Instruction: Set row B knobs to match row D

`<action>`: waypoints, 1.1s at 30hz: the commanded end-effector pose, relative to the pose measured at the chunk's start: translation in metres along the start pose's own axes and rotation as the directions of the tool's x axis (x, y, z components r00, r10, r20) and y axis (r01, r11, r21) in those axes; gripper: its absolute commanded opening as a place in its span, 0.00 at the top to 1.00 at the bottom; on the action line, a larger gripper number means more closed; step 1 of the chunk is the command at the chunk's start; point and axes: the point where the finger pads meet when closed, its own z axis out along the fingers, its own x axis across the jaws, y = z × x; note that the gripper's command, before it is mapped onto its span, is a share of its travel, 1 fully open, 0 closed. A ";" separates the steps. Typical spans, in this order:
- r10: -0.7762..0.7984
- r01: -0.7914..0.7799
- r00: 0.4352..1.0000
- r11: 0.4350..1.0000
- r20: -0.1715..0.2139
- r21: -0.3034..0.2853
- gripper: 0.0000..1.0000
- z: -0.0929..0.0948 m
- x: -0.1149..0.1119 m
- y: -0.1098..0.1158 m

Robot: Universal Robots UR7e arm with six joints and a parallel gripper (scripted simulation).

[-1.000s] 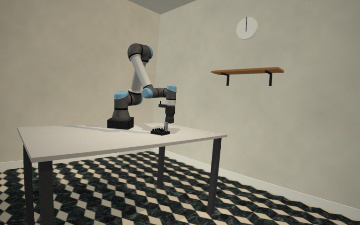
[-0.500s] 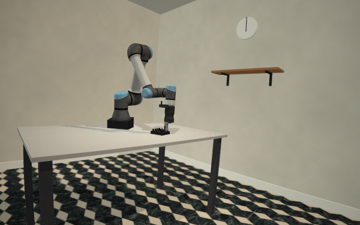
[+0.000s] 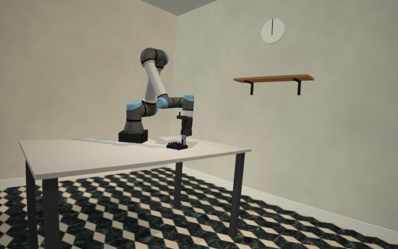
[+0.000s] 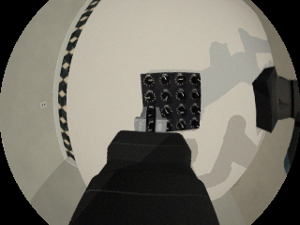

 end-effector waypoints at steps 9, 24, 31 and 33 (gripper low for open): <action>-0.102 0.102 0.995 0.995 0.002 -0.001 0.70 0.000 0.000 0.000; -0.154 0.154 0.988 0.988 0.002 -0.001 0.70 0.000 0.000 0.000; -0.156 0.156 0.988 0.988 0.002 -0.001 0.70 0.000 0.000 0.000; -0.156 0.156 0.988 0.988 0.002 -0.001 0.70 0.000 0.000 0.000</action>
